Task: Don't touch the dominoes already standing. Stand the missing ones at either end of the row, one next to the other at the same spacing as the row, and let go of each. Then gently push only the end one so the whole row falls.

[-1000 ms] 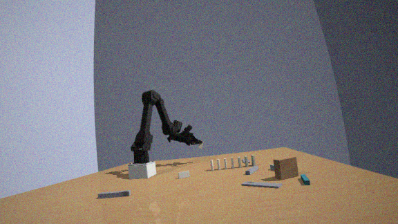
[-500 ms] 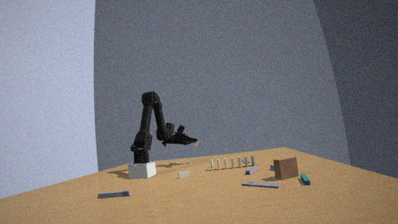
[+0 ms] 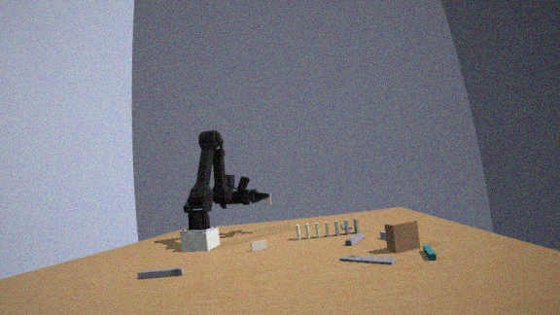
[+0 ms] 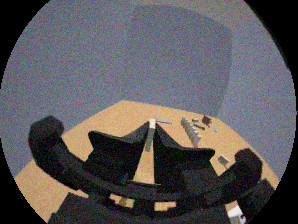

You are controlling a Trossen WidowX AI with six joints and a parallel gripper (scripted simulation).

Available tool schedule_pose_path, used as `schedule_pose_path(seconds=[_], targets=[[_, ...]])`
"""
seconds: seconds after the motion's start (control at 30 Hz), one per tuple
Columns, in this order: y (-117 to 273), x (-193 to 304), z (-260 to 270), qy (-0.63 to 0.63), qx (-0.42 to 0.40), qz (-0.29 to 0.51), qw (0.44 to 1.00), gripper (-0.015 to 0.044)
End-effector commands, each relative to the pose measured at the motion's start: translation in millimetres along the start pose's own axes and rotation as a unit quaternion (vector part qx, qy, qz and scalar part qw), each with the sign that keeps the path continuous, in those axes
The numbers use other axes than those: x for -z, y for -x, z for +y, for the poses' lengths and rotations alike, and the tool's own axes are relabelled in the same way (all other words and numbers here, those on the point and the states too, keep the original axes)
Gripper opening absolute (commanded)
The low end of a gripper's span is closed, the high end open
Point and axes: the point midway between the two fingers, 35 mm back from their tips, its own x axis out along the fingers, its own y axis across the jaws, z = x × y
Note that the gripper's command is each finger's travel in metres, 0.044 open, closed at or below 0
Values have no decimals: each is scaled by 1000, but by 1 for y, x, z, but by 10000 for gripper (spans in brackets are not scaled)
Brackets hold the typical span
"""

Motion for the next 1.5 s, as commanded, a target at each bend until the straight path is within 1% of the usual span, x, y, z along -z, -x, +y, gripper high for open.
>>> schedule_pose_path(seconds=[0.0,0.7,1.47], targets=[[9,0,-17,-11,21,-5,1000,20],[10,1,-19,-14,24,-5,1000,20],[1,75,-16,-14,27,4,1000,20]])
